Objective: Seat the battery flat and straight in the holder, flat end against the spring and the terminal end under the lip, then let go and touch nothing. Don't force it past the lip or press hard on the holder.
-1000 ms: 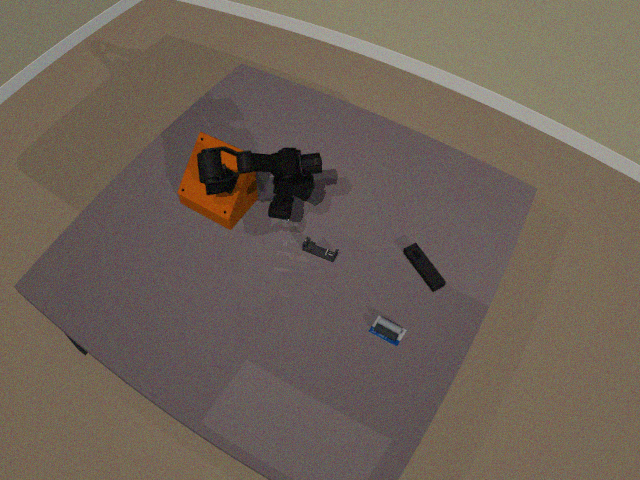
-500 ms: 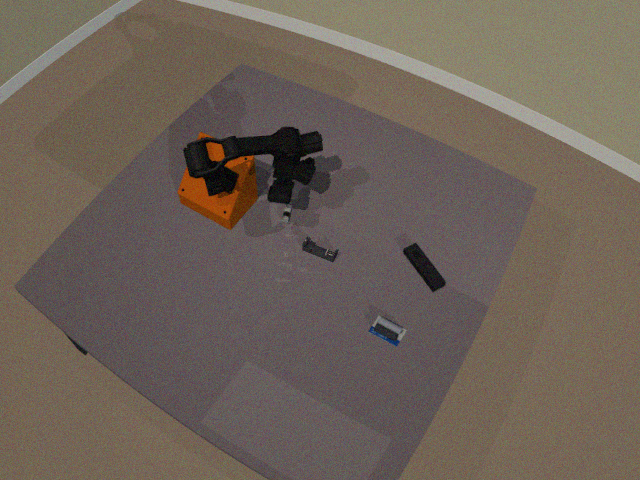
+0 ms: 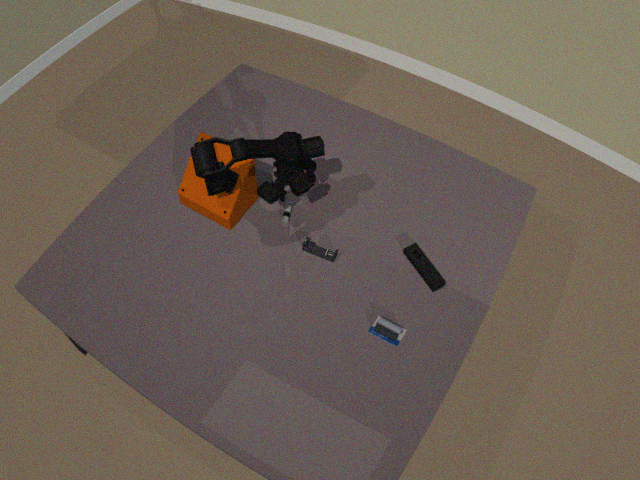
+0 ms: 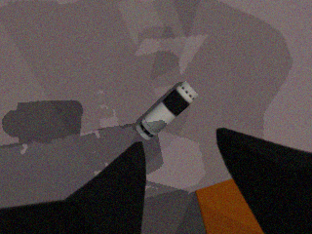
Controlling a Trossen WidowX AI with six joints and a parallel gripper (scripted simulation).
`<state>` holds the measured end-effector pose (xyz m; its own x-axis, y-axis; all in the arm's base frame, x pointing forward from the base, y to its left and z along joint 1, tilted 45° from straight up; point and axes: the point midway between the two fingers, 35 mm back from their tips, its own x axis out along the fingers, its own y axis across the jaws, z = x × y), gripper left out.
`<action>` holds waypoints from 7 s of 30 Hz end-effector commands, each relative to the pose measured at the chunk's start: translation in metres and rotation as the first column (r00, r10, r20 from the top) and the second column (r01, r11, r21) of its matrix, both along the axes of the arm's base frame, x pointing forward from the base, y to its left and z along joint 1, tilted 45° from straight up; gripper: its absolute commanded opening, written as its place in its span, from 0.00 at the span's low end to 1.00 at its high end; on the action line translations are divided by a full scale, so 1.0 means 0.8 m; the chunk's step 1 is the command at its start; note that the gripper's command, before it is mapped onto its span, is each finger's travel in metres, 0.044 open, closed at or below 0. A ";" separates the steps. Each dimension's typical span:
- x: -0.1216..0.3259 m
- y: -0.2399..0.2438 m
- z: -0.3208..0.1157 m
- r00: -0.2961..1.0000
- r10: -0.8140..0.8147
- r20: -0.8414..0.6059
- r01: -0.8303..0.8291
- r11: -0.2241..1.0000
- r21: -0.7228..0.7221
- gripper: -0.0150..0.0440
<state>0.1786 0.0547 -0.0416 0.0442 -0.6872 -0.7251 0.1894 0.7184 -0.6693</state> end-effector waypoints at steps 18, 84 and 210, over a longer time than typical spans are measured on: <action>-0.010 -0.033 -0.046 0.569 -0.604 0.558 0.588 0.773 0.238 0.64; -0.002 -0.031 -0.044 0.613 -0.581 0.535 0.566 0.796 0.217 0.36; 0.202 -0.115 -0.007 0.824 -0.141 -0.549 0.146 0.989 -0.035 0.36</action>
<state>0.3389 -0.0373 -0.0462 -0.4578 -0.6516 -0.6048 -0.1098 0.7165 -0.6888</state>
